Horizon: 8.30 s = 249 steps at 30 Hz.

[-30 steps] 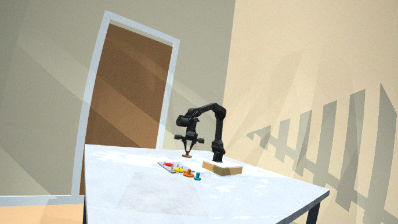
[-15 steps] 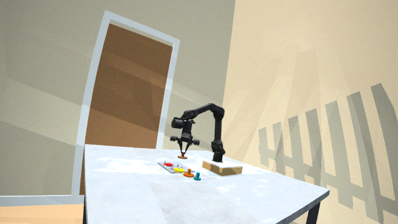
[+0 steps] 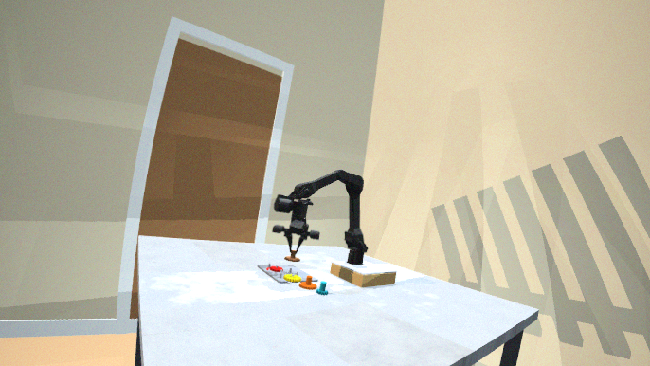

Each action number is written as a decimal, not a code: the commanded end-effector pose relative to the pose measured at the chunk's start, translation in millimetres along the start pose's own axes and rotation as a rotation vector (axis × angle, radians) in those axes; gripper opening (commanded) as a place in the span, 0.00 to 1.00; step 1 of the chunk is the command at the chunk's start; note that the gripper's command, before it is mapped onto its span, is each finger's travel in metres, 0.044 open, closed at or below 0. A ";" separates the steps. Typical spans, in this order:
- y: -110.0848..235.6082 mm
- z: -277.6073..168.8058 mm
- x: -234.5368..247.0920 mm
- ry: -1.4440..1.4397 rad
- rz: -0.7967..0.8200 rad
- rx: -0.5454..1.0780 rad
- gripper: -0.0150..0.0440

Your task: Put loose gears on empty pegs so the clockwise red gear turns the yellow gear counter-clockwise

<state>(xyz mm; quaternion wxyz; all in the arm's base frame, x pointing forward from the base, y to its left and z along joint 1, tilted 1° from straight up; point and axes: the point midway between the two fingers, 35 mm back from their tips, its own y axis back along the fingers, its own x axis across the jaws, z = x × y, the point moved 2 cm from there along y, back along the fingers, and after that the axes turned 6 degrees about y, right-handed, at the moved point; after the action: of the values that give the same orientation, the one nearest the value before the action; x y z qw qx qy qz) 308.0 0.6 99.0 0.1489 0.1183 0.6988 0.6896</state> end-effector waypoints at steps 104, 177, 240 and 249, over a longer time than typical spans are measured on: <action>-49.2 -2.9 -1.3 -0.132 0.005 0.006 0.25; -10.7 139.9 72.0 -1.476 0.020 0.002 1.00; -54.5 182.6 114.3 -2.152 0.021 0.011 1.00; -60.0 182.3 114.5 -2.152 0.021 0.011 1.00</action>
<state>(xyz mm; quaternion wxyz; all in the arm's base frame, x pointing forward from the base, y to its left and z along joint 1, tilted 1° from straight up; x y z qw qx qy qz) 272.4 211.4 37.5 0.6785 0.6700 0.2005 0.2249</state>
